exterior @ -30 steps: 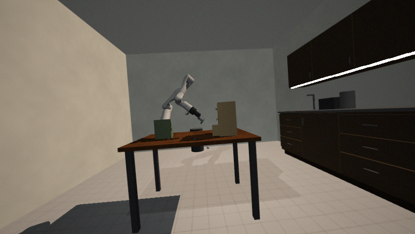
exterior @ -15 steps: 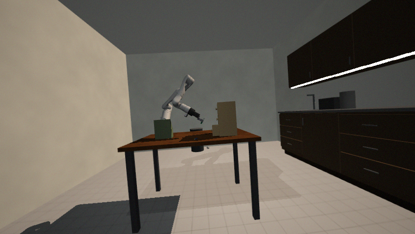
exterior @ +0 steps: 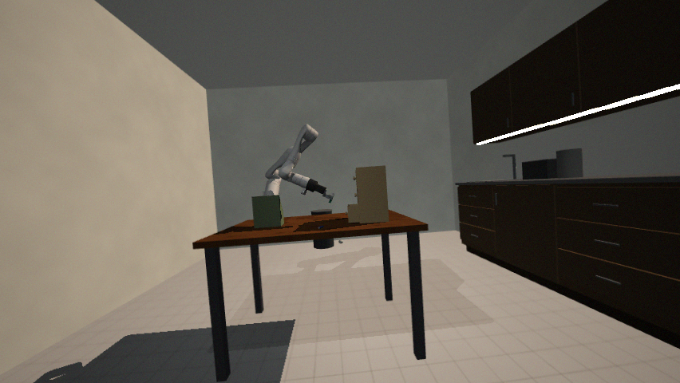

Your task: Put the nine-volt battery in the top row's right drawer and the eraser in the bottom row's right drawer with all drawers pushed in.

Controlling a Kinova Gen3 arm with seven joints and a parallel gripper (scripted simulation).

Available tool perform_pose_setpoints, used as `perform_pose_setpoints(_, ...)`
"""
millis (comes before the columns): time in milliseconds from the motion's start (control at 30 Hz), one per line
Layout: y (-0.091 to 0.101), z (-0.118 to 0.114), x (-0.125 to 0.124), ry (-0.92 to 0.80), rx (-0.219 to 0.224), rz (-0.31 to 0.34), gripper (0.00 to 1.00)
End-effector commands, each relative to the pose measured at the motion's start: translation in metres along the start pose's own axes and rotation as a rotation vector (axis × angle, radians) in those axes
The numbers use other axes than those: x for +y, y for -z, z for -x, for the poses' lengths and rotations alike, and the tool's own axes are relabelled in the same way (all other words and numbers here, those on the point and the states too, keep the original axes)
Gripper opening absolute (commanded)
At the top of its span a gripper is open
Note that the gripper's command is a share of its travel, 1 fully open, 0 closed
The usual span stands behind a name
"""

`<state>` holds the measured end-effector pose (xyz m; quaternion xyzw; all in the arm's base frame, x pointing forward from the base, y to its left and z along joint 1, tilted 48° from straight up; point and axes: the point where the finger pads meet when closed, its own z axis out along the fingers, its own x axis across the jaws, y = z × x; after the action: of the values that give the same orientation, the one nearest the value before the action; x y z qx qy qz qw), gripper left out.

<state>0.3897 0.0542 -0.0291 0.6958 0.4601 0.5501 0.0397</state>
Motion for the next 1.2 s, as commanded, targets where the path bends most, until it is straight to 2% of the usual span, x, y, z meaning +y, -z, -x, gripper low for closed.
perform_pose_setpoints(0, 0.0015, 0.0027, -0.009, -0.024, -0.006, 0.009, 0.45)
perform_pose_setpoints(600, 0.0019, 0.0028, -0.0098, -0.024, -0.007, 0.089, 0.45)
perform_pose_setpoints(1167, 0.0021, 0.0026, -0.01, -0.024, -0.008, 0.114, 0.45)
